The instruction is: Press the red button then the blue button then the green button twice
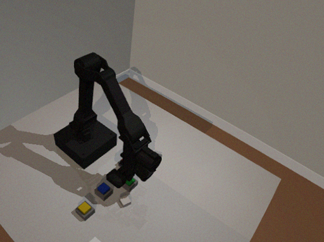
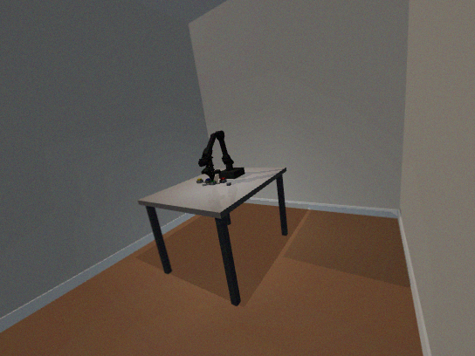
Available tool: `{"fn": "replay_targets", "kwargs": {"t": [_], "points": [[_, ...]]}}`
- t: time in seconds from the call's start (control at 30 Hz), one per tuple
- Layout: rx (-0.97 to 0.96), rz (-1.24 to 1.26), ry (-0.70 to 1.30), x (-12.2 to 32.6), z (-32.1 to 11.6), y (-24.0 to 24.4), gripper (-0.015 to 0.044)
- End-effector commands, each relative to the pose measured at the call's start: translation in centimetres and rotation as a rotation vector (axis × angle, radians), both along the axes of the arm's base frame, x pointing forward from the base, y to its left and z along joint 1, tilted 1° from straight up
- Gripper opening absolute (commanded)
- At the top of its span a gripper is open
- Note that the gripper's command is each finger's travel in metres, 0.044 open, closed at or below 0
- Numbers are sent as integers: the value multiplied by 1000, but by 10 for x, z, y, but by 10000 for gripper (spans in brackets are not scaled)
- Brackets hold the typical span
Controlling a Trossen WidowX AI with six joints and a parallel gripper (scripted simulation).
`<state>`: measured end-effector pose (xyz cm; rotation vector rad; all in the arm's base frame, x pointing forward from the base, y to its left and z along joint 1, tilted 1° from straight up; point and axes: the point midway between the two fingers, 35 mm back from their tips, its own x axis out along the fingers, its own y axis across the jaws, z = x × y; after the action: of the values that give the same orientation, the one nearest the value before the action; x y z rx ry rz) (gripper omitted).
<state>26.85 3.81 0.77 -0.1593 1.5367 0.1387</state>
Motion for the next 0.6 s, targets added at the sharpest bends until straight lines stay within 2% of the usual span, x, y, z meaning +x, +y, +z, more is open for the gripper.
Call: {"fn": "replay_targets", "kwargs": {"t": [0.0,0.1,0.2,0.33,0.43,0.57], "points": [[-1,-2,1,0,0,0,20],[0,0,0,0,3,0,20],[-1,-1,1,-1,29,0,20],[-1,-2,1,-1,32,0,20],[1,-4,-4,0,35,10,99],[16,-12,-20,1,46,56,204]]}}
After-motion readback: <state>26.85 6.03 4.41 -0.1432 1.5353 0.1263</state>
